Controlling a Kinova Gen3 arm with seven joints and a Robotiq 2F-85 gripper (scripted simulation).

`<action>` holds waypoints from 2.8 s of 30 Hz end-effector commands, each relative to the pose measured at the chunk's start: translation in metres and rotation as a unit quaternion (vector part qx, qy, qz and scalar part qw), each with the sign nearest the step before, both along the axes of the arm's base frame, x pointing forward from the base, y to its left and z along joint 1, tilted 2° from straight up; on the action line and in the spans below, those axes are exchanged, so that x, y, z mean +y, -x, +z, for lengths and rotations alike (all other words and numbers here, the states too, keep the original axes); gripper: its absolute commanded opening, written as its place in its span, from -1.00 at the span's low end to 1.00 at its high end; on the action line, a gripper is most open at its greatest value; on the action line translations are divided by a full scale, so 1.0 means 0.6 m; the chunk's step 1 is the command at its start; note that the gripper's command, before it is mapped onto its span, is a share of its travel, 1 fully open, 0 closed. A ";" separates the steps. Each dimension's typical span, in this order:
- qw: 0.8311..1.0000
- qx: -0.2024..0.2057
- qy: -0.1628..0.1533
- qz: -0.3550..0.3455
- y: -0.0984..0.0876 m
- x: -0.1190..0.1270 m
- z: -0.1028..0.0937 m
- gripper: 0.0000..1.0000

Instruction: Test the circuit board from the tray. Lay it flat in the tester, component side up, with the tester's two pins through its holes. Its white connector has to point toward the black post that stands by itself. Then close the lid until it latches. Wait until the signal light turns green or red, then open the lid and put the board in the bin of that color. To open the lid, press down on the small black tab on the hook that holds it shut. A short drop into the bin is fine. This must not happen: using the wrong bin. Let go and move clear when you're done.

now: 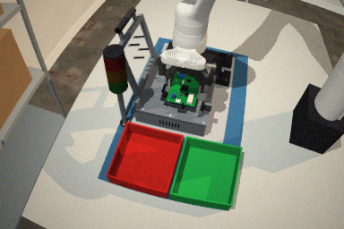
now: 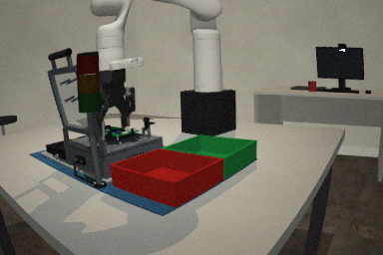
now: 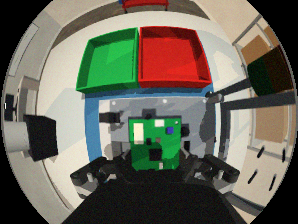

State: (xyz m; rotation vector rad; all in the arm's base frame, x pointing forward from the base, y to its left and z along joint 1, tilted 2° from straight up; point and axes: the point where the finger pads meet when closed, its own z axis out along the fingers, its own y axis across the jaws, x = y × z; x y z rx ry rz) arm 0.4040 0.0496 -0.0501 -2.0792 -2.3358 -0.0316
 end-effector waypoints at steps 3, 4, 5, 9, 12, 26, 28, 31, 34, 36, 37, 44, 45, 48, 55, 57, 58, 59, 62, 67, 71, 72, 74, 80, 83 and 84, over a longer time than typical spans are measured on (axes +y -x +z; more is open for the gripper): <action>1.000 -0.002 0.001 -0.004 -0.005 -0.001 -0.003 0.54; 1.000 -0.002 0.001 -0.004 -0.005 -0.001 -0.003 0.54; 1.000 -0.002 0.001 -0.004 -0.005 -0.001 -0.003 0.54; 1.000 -0.002 0.001 -0.004 -0.005 -0.001 -0.003 0.54; 1.000 -0.002 0.001 -0.004 -0.005 -0.001 -0.003 0.54; 1.000 -0.002 0.001 -0.004 -0.006 -0.001 -0.004 0.54; 1.000 -0.002 0.001 -0.004 -0.006 -0.001 -0.004 0.54; 1.000 -0.002 0.001 -0.004 -0.006 -0.001 -0.004 0.54; 1.000 -0.002 0.001 -0.004 -0.006 -0.001 -0.004 0.54; 1.000 -0.002 0.001 -0.004 -0.006 -0.001 -0.004 0.54; 1.000 -0.002 0.001 -0.004 -0.006 -0.001 -0.004 0.54; 1.000 -0.002 0.001 -0.004 -0.006 -0.001 -0.004 0.54; 1.000 -0.002 0.001 -0.004 -0.006 -0.001 -0.004 0.54; 1.000 -0.002 0.001 -0.004 -0.006 -0.001 -0.006 0.54; 1.000 -0.002 0.001 -0.004 -0.006 -0.001 -0.009 0.54; 1.000 -0.002 0.001 -0.004 -0.006 -0.001 -0.009 0.54; 1.000 -0.002 0.001 -0.004 -0.006 -0.001 -0.009 1.00; 1.000 -0.002 0.001 -0.004 -0.006 -0.001 -0.009 1.00; 1.000 -0.002 0.001 -0.004 -0.006 -0.001 -0.009 1.00; 1.000 -0.002 0.001 -0.004 -0.005 -0.001 -0.009 1.00; 1.000 -0.002 0.001 -0.004 -0.005 -0.001 -0.009 1.00; 1.000 -0.002 0.001 -0.004 -0.005 -0.001 -0.009 1.00; 1.000 -0.002 0.001 -0.004 -0.005 -0.001 -0.009 1.00; 1.000 -0.002 0.001 -0.004 -0.005 -0.001 -0.009 1.00; 1.000 -0.002 0.001 -0.004 -0.005 -0.001 -0.009 1.00; 1.000 -0.002 0.001 -0.004 -0.005 -0.001 -0.009 1.00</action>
